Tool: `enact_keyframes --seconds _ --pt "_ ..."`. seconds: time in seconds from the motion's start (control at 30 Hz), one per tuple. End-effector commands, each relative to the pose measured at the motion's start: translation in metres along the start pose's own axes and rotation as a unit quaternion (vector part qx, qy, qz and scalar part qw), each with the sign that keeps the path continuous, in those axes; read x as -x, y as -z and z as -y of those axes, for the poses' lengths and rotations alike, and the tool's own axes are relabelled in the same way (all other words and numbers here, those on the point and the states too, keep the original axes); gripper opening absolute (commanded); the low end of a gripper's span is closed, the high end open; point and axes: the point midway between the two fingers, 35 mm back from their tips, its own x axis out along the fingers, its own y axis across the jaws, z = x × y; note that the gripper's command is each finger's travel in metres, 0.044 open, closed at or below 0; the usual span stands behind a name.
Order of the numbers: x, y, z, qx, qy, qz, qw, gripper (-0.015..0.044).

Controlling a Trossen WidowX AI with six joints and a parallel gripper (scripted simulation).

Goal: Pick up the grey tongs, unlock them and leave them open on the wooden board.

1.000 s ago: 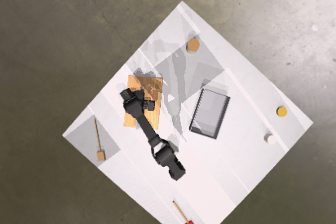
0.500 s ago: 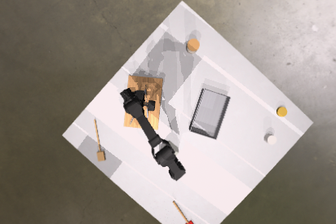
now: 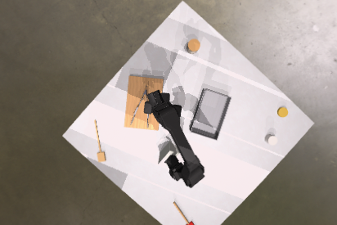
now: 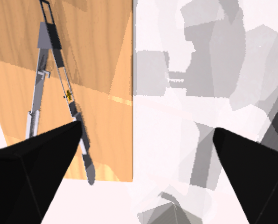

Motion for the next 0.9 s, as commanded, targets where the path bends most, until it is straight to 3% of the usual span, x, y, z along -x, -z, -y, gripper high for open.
enact_keyframes --seconds 0.0,0.13,0.37,0.87 --pt "-0.002 0.008 0.008 0.012 0.010 -0.012 1.000 0.0440" --pt "0.004 0.007 0.007 0.011 0.009 -0.011 1.000 0.0440" --pt "0.051 0.008 0.005 0.005 0.002 -0.005 1.000 0.0440" --pt "0.051 0.008 0.005 0.005 0.002 -0.005 1.000 0.0440"
